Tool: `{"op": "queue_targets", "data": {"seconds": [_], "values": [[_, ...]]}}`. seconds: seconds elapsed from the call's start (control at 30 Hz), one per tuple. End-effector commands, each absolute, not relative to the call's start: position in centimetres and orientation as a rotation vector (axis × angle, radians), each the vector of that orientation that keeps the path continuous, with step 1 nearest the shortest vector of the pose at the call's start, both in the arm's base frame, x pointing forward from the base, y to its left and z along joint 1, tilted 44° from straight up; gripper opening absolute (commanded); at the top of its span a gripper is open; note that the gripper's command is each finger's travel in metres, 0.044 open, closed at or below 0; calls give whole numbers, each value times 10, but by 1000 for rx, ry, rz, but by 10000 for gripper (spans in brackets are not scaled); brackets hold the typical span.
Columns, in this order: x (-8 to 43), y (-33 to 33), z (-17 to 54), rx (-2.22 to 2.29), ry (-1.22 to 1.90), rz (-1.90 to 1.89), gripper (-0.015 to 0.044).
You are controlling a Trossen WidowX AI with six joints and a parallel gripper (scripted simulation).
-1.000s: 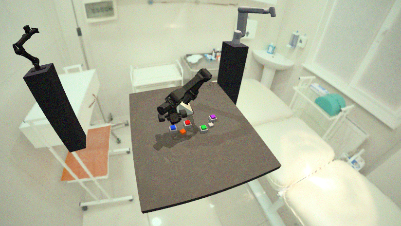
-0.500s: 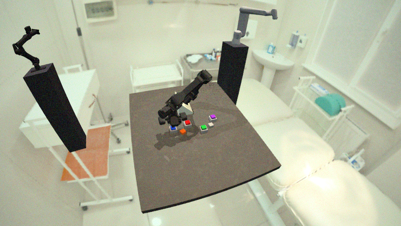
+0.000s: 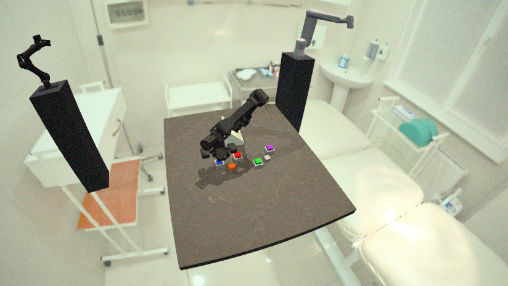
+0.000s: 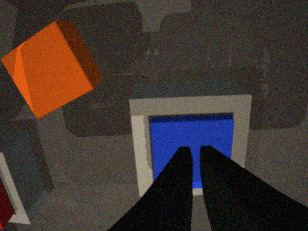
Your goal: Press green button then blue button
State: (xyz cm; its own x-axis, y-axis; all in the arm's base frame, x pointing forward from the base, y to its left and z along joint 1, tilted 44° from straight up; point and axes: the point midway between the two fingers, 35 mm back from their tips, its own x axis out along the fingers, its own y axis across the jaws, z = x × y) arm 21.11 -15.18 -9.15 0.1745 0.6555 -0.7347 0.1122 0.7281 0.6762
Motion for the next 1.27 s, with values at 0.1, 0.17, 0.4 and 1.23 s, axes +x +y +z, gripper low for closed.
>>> {"op": "queue_targets", "data": {"seconds": [0.1,0.17,0.4,1.23], "values": [[211,-154,-90,699,1365,433,20],[207,-167,-75,703,1365,431,20],[212,-171,-57,702,1369,425,73],[245,32,215,716,1363,442,400]]}}
